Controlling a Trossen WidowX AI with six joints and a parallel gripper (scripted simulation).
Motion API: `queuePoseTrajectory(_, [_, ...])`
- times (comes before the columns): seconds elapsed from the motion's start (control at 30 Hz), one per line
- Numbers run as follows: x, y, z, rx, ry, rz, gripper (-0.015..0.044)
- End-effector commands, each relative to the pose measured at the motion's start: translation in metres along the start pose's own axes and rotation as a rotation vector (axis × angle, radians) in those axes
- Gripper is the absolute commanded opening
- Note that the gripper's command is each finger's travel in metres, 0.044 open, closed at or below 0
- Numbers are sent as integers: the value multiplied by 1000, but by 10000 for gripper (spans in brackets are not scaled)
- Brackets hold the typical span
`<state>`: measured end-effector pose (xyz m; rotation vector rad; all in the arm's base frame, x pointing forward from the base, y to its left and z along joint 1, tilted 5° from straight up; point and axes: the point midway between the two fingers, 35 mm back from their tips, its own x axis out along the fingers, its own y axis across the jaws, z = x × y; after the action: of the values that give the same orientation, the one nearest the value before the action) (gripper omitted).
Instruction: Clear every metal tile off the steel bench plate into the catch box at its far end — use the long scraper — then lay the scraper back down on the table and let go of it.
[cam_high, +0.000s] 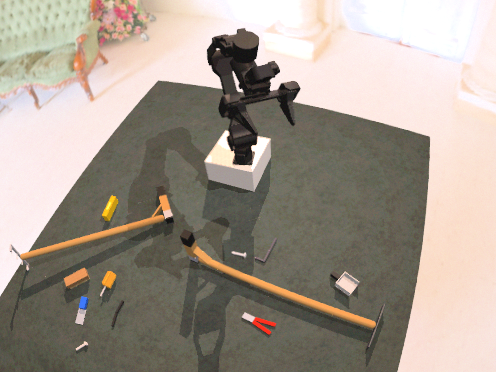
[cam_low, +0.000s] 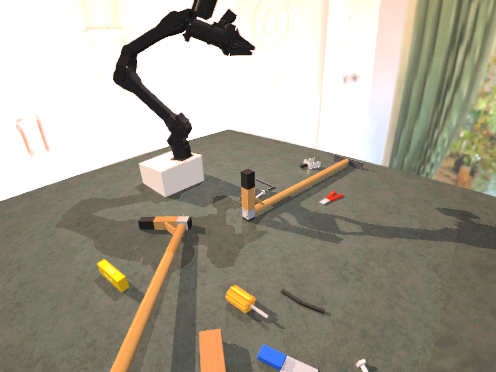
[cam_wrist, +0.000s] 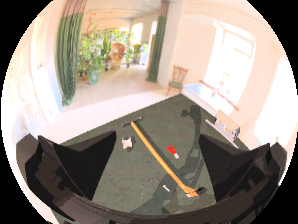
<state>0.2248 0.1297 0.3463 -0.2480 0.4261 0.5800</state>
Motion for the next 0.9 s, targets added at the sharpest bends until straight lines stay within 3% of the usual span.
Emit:
queuePoseTrajectory(0.0, [0, 17, -7, 29, 7, 59, 440])
queuePoseTrajectory(0.3, [1, 45, -20, 77, 33, 155, 440])
queuePoseTrajectory(0.87, [3, 46, -16, 78, 33, 157, 440])
